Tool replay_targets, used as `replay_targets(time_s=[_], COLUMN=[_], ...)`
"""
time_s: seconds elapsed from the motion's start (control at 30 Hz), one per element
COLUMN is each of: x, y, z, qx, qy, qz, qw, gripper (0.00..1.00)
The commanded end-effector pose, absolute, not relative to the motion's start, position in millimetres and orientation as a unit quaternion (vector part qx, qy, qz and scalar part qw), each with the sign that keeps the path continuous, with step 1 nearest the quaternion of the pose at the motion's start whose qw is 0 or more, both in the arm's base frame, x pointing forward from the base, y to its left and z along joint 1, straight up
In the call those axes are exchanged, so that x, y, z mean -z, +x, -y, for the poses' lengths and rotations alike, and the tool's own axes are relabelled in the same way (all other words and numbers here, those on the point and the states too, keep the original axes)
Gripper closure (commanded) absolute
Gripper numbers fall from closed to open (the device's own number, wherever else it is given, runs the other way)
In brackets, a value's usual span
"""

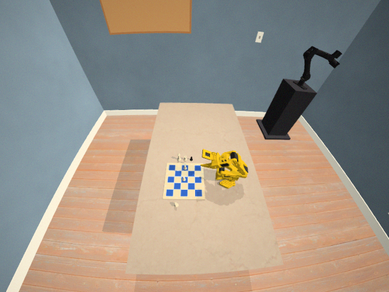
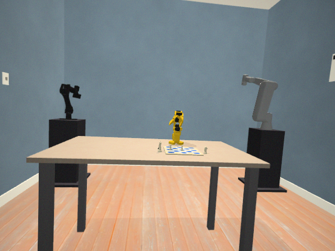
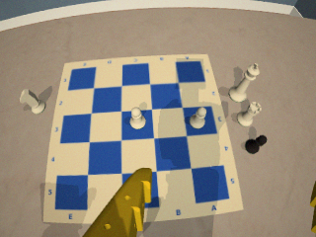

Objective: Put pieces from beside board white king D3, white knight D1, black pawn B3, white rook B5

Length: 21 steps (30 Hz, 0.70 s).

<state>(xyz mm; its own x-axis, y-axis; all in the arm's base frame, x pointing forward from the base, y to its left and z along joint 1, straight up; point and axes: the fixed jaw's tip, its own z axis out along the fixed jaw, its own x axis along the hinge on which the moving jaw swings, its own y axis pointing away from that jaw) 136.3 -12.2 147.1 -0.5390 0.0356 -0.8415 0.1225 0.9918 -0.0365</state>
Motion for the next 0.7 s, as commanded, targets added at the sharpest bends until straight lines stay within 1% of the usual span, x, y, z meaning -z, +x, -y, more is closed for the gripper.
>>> replay_targets(time_s=[0.0, 0.23, 0.47, 0.53, 0.67], x=[-143.3, -144.3, -144.1, -144.1, -140.2], y=[135.5, 137.5, 146.1, 146.1, 154.0], z=[12.6, 4.0, -17.2, -17.2, -34.6], qx=[0.043, 0.026, -0.005, -0.005, -0.017], qy=[0.050, 0.022, -0.048, -0.048, -0.101], qz=[-0.881, -0.903, -0.942, -0.942, -0.960], qw=[0.468, 0.429, 0.332, 0.332, 0.260], gripper=[0.60, 0.64, 0.74, 0.74, 0.81])
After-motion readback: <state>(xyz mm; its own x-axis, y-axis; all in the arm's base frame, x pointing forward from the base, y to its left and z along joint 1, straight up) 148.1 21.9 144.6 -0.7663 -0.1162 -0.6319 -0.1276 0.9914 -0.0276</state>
